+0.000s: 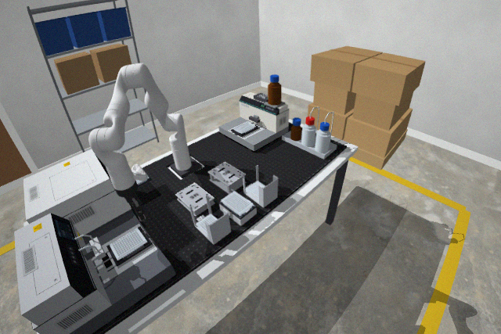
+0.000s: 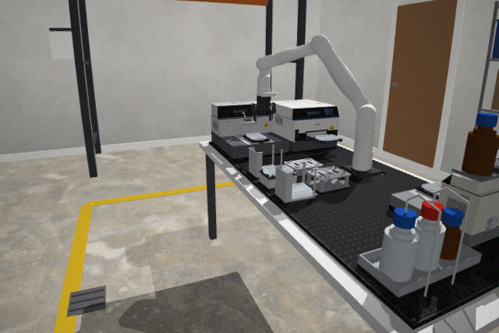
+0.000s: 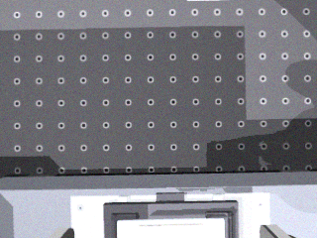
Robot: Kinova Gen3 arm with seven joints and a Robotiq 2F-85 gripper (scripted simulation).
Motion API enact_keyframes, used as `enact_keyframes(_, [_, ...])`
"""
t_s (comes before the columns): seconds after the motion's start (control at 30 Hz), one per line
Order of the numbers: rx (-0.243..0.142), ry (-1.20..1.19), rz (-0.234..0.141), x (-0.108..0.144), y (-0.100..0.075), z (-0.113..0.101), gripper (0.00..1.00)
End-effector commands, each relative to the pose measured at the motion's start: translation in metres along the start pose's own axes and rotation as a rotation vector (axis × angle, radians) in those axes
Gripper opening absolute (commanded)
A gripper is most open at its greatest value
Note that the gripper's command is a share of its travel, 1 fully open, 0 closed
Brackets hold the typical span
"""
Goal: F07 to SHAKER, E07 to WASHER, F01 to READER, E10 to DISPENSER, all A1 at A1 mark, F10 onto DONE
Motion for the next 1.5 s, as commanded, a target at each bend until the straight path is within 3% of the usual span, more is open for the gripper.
enact_keyframes(0.0, [-0.003, 0.000, -0.002, 0.000, -0.001, 0.013, 1.00])
enact_keyframes(1.47, [-0.002, 0.000, -0.002, -0.003, -0.001, 0.137, 1.00])
Point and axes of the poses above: the point where the finger pads meet when closed, its own y axis out along the fingers, its own x axis across the jaws, z = x × y, the point moved 5 cm from there along -y, back along the fingers, and after that the axes turned 2 degrees about -y, right-handed, at the moved point
